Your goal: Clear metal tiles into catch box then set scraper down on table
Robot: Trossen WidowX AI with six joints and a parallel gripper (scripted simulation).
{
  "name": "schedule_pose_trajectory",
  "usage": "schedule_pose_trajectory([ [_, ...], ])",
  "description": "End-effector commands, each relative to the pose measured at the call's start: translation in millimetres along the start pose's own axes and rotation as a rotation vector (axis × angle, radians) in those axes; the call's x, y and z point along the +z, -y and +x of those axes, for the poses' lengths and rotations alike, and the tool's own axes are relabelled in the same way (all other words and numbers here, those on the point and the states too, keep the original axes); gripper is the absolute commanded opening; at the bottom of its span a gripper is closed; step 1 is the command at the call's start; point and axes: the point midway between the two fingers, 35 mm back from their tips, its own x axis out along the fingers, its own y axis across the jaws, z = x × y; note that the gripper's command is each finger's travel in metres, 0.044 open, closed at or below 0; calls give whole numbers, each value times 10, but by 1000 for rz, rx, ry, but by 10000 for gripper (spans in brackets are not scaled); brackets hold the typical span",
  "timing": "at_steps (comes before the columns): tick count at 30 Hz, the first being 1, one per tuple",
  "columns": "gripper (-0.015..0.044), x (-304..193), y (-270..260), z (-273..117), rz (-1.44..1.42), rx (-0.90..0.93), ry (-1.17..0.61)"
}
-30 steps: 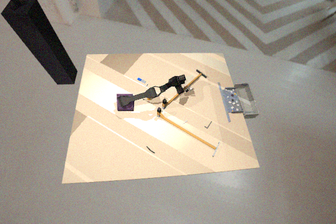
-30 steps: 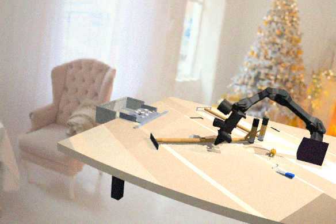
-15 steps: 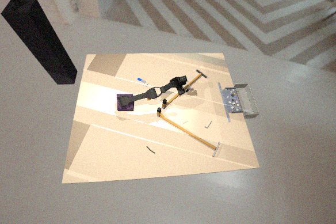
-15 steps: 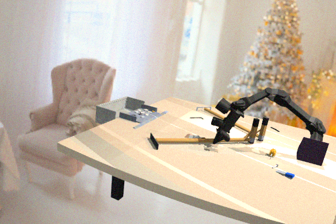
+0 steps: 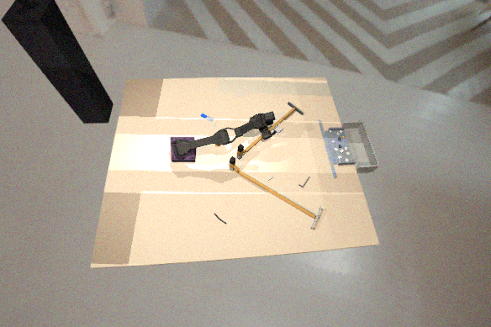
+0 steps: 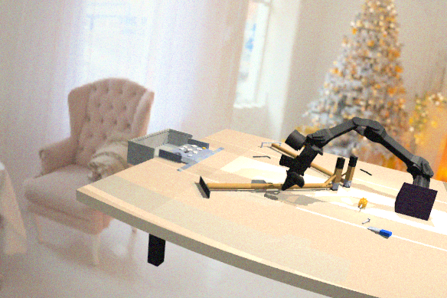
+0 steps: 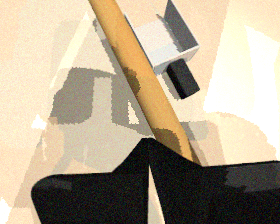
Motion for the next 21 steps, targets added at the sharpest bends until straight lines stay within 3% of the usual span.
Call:
schedule_pose_trajectory([
  [1, 0, 11, 58, 28, 3, -1, -1],
  [21, 0, 79, 242, 60, 3, -2, -1],
])
